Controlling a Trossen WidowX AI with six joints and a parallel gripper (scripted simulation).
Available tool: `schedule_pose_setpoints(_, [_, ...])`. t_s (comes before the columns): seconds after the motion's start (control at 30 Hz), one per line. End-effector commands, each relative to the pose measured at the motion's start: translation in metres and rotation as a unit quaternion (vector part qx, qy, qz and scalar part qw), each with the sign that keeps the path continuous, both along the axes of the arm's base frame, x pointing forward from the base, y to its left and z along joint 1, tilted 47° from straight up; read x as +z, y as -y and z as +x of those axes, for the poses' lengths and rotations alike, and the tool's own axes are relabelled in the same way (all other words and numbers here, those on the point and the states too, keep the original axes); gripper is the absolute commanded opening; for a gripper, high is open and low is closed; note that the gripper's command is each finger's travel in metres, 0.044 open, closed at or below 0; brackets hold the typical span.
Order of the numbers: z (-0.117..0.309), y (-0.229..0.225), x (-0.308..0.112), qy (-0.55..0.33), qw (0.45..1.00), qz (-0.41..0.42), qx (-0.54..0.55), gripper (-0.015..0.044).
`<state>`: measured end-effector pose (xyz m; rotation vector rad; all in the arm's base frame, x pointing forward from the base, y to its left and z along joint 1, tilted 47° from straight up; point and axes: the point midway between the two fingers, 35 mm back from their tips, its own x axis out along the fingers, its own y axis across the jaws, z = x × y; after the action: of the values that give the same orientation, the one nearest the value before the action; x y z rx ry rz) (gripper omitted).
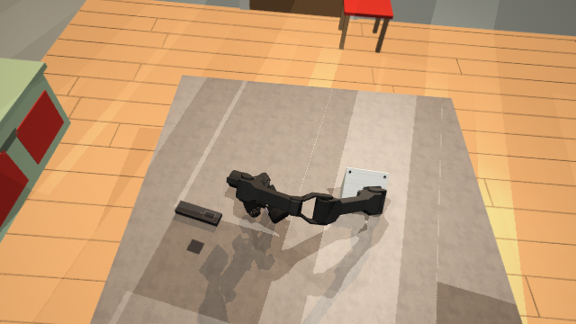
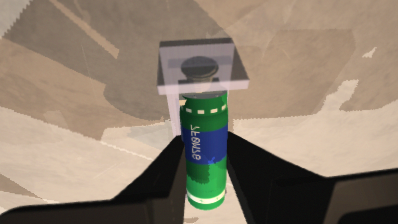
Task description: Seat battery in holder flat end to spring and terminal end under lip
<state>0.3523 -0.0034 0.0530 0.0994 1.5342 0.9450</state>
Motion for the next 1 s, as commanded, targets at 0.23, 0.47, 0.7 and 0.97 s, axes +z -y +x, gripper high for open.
schedule_pose_setpoints(0.23, [0.0049, -0.0019, -0.0023, 0.027, 0.999, 0.014, -0.022, 0.0070])
schedule_pose_setpoints(0.47, [0.0044, -0.0021, -0.0036, 0.039, 0.998, 0.022, -0.034, 0.0070])
schedule_pose_setpoints(0.7, [0.0037, -0.0023, -0.0047, 0.051, 0.997, 0.030, -0.045, 0.0070])
schedule_pose_setpoints(0.97, [0.0029, -0.0027, -0.0057, 0.065, 0.995, 0.039, -0.058, 0.0070])
